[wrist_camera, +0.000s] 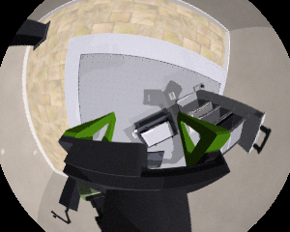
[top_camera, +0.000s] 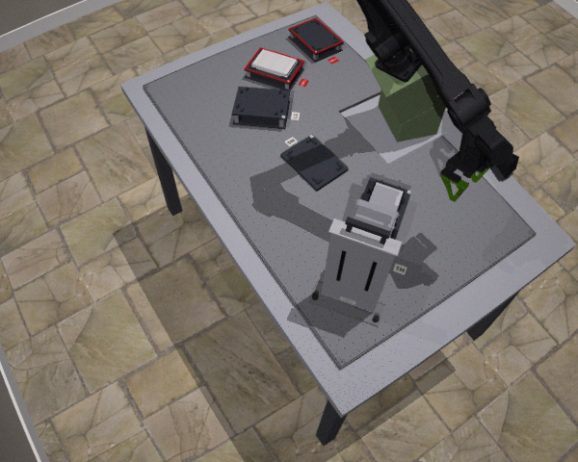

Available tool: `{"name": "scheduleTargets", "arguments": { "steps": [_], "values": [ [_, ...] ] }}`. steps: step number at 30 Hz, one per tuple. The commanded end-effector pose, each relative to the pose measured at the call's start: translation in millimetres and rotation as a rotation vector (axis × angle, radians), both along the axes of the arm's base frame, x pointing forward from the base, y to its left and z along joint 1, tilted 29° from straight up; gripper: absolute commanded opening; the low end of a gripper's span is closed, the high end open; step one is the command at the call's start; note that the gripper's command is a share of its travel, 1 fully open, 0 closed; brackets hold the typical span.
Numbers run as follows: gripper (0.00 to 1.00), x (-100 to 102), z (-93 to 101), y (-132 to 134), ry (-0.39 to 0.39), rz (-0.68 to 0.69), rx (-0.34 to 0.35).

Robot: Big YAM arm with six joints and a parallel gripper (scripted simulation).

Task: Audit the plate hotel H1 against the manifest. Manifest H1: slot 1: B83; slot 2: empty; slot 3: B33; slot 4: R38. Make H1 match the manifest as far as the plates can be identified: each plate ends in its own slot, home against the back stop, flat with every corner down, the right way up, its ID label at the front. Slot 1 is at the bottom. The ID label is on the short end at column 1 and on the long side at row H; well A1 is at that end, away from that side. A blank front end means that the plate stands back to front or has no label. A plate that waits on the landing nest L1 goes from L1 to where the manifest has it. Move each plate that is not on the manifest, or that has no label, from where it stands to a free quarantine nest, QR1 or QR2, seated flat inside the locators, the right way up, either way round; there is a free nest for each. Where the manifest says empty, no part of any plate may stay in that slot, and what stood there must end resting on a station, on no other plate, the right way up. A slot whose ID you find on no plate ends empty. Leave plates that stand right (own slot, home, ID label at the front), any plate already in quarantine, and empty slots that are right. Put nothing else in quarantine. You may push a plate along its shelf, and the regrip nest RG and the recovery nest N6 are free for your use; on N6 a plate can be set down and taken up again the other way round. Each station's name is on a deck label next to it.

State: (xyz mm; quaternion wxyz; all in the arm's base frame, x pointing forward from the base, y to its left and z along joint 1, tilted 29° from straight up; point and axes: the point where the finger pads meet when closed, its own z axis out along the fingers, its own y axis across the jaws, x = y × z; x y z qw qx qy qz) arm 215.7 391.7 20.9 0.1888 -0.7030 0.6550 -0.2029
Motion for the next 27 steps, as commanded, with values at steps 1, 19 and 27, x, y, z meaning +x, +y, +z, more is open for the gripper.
{"name": "scheduleTargets", "arguments": {
  "steps": [1, 19, 27],
  "values": [
    [1.00, 8.3, 8.2, 12.9, 0.015, 0.057, -0.056],
    [1.00, 8.5, 6.7, 11.4, 0.138, 0.252, -0.352],
    [1.00, 7.8, -15.8, -7.0, 0.151, 0.258, -0.385]
  ]
}}
